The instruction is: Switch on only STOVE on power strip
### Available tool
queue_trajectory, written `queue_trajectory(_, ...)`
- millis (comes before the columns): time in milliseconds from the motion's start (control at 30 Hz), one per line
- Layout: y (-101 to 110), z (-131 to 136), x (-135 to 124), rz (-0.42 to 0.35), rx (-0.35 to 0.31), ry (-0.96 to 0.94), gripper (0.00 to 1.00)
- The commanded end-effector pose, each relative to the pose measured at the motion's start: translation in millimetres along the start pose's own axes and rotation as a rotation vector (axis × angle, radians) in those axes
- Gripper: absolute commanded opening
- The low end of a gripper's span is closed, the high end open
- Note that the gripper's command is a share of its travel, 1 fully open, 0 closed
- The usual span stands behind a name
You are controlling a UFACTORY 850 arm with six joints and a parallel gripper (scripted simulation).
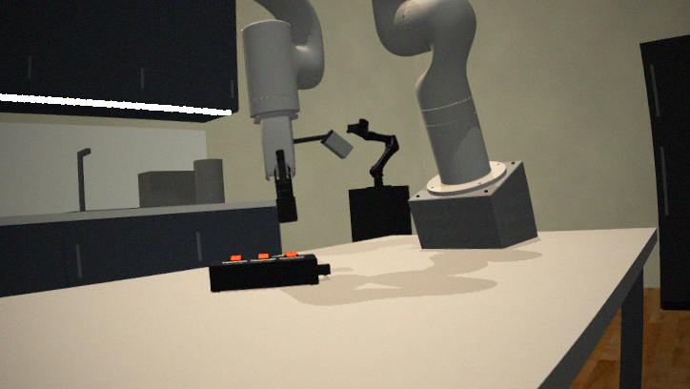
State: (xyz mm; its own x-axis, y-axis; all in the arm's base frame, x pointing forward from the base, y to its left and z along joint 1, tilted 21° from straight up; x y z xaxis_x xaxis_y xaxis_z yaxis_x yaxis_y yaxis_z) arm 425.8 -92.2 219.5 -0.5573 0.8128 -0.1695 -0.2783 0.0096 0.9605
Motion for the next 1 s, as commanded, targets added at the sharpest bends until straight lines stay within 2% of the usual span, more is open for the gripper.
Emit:
queue_trajectory(0, -0.4, -5.9, 3.5, -0.042, -0.066, 0.002, 0.00)
queue_trajectory(967, -7.9, -5.4, 3.6, -0.043, -0.066, 0.002, 0.00)
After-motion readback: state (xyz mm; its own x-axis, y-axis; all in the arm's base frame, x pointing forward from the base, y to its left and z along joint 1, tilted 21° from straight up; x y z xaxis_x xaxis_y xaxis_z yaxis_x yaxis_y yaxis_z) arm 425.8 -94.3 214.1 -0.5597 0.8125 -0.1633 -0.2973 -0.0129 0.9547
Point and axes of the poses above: the point where the finger pads meet when closed, its own y axis back along the fingers, its own z axis across the jaws, x = y × z, the point moved 9 cm from there along y, back along the fingers, and after that the axes turned 14 degrees about -y, right-handed, at the moved point
